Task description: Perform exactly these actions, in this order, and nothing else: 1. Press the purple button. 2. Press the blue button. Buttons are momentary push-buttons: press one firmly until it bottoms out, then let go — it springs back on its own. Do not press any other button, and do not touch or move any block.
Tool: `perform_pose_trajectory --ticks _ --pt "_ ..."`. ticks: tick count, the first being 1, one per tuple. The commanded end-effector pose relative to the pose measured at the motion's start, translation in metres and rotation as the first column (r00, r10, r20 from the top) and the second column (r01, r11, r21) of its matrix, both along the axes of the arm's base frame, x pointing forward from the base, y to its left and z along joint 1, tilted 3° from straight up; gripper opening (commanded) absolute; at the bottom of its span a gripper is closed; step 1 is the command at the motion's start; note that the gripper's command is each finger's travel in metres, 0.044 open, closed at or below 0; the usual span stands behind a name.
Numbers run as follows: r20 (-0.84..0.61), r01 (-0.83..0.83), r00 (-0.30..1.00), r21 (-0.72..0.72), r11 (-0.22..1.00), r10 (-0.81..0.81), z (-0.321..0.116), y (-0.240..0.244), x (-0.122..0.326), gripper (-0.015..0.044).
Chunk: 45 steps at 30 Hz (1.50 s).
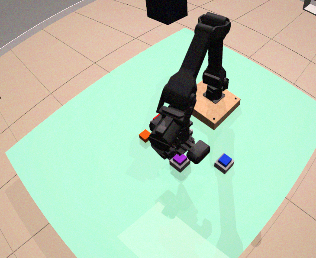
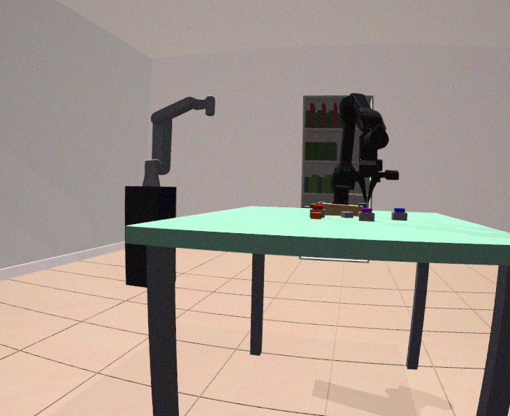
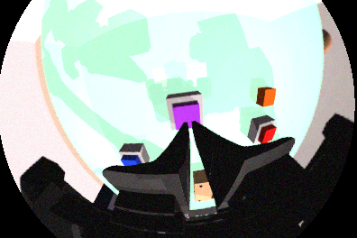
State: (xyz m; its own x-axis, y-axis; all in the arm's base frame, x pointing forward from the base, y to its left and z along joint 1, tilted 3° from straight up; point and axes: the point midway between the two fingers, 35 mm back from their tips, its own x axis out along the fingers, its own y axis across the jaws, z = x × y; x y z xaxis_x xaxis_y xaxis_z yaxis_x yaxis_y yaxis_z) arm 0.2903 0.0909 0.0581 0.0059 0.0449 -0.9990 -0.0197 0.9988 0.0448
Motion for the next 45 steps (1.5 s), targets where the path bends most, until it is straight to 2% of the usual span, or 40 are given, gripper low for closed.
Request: perform_pose_trajectory --ticks 1,14,31,35,40,45 --pt "-0.002 0.006 1.000 0.005 1.000 -0.006 -0.006 0.001 0.000 0.0020" --pt "-0.003 0.006 1.000 0.005 1.000 -0.006 -0.026 0.002 -0.001 0.0020" --pt "-0.003 0.006 1.000 0.005 1.000 -0.006 -0.026 0.002 -0.001 0.0020" --pt "-0.002 0.006 1.000 0.004 1.000 -0.005 0.005 0.000 -0.001 0.0020" --pt "-0.002 0.006 1.000 0.004 1.000 -0.006 0.010 0.000 0.000 0.0020" --pt "-0.002 0.006 1.000 0.004 1.000 -0.006 0.067 -0.003 0.000 0.0020"
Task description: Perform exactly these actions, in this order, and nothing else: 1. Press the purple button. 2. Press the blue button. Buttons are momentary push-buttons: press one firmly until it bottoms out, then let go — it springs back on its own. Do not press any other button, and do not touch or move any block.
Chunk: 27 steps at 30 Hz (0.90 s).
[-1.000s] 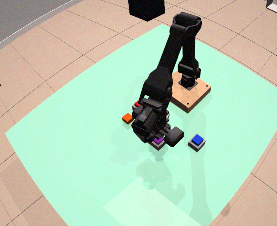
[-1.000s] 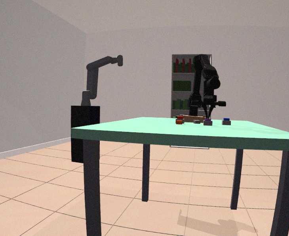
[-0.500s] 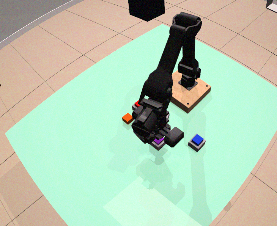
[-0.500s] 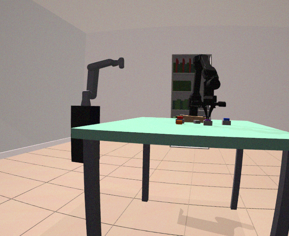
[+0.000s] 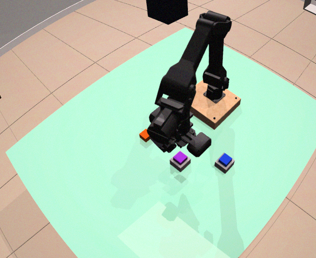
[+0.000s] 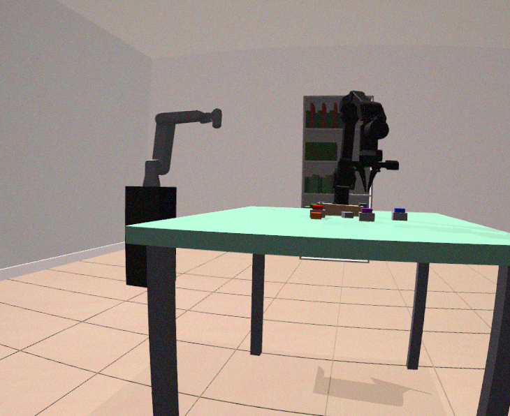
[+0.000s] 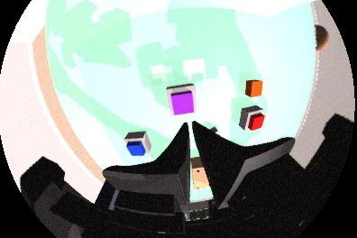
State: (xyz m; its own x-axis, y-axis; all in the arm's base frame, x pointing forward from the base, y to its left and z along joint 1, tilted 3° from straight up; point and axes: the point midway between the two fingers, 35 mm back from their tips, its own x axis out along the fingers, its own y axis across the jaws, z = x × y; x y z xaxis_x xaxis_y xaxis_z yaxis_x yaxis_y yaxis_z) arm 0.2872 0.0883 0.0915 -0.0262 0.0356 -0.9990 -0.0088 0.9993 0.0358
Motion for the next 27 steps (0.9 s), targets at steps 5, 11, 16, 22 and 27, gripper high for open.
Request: perform_pose_trajectory --ticks 5,11,16,22,27 --pt "0.030 -0.004 1.000 0.014 1.000 0.003 0.036 0.002 0.001 0.0020" --pt "0.027 -0.004 1.000 0.019 1.000 0.003 0.039 0.069 -0.042 0.0020" --pt "0.023 -0.004 1.000 0.024 1.000 0.003 0.042 0.111 -0.087 0.0020" --pt "0.022 -0.004 1.000 0.024 1.000 0.003 0.039 0.113 -0.089 0.0020" --pt "0.022 -0.004 1.000 0.024 1.000 0.003 -0.017 0.116 -0.089 0.0020"
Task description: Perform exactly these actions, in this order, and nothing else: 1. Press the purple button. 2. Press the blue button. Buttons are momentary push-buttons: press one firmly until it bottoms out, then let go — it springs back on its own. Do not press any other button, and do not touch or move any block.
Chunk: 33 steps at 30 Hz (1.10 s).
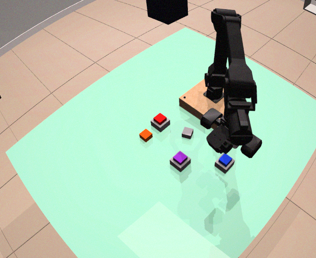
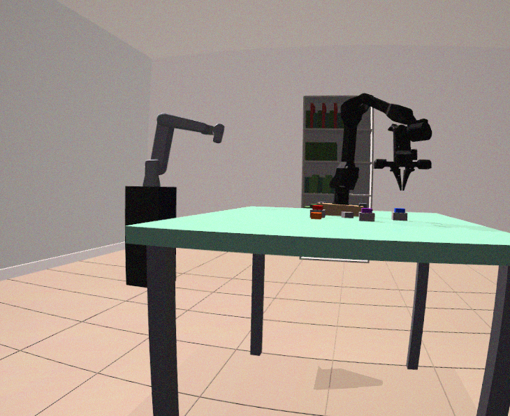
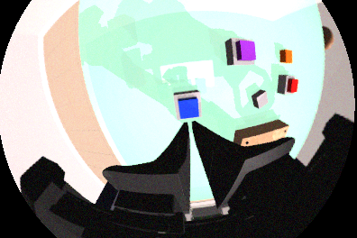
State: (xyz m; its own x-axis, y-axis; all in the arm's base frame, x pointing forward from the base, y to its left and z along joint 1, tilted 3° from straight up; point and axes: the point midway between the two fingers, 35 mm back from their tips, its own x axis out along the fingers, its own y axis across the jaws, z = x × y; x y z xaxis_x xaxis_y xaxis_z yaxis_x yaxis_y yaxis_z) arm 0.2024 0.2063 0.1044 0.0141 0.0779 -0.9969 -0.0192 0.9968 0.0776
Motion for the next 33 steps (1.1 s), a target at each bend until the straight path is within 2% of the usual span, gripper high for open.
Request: perform_pose_trajectory --ticks 1,33 --pt "-0.019 0.004 1.000 -0.018 1.000 -0.005 -0.033 -0.002 -0.005 0.0020" --pt "-0.019 0.004 1.000 -0.018 1.000 -0.005 -0.066 0.000 -0.005 0.0020"
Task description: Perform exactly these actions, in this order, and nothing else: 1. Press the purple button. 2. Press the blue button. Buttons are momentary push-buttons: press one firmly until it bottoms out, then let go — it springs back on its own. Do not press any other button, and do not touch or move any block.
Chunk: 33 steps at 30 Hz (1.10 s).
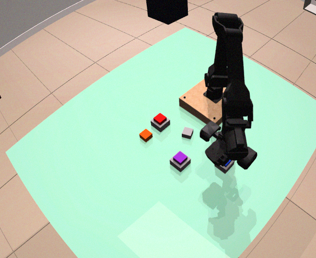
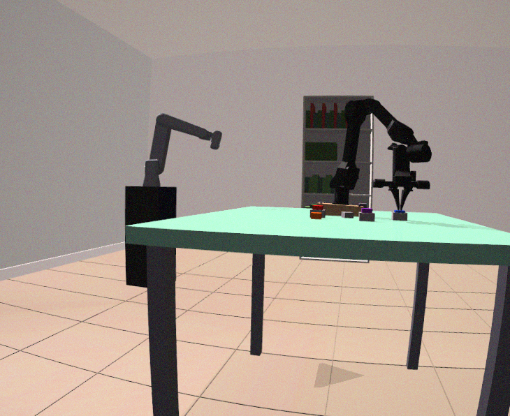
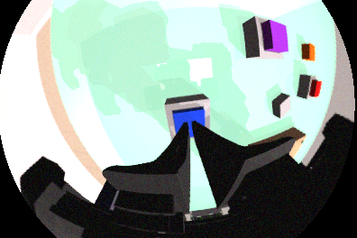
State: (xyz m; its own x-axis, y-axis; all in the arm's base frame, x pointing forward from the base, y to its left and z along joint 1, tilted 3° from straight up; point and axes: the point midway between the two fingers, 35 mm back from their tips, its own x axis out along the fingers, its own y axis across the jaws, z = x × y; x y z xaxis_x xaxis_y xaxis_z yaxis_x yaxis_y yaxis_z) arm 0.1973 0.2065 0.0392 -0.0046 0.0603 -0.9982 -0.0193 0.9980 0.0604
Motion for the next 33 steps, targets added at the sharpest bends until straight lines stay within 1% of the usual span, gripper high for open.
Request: perform_pose_trajectory --ticks 1,13,14,17,21,23,29,32,33 --pt "0.000 0.006 1.000 -0.001 1.000 -0.006 -0.001 0.000 0.000 0.0020" --pt "0.000 0.006 1.000 -0.001 1.000 -0.006 -0.001 0.000 0.000 0.0020" --pt "0.000 0.000 1.000 0.000 1.000 0.000 0.002 0.000 0.000 0.0020" --pt "0.000 0.006 1.000 -0.001 1.000 -0.006 0.030 -0.002 0.000 0.0020" --pt "0.000 0.006 1.000 -0.001 1.000 -0.006 0.033 -0.002 0.000 0.0020" --pt "0.000 0.006 1.000 -0.001 1.000 -0.006 0.038 -0.002 0.005 0.0072" --pt "0.004 0.006 1.000 -0.001 1.000 -0.006 0.089 -0.006 0.041 0.0230" --pt "0.004 0.006 1.000 -0.001 1.000 -0.006 0.094 -0.008 0.044 0.0309" --pt "0.004 0.006 1.000 -0.001 1.000 -0.006 0.094 -0.008 0.044 0.0309"
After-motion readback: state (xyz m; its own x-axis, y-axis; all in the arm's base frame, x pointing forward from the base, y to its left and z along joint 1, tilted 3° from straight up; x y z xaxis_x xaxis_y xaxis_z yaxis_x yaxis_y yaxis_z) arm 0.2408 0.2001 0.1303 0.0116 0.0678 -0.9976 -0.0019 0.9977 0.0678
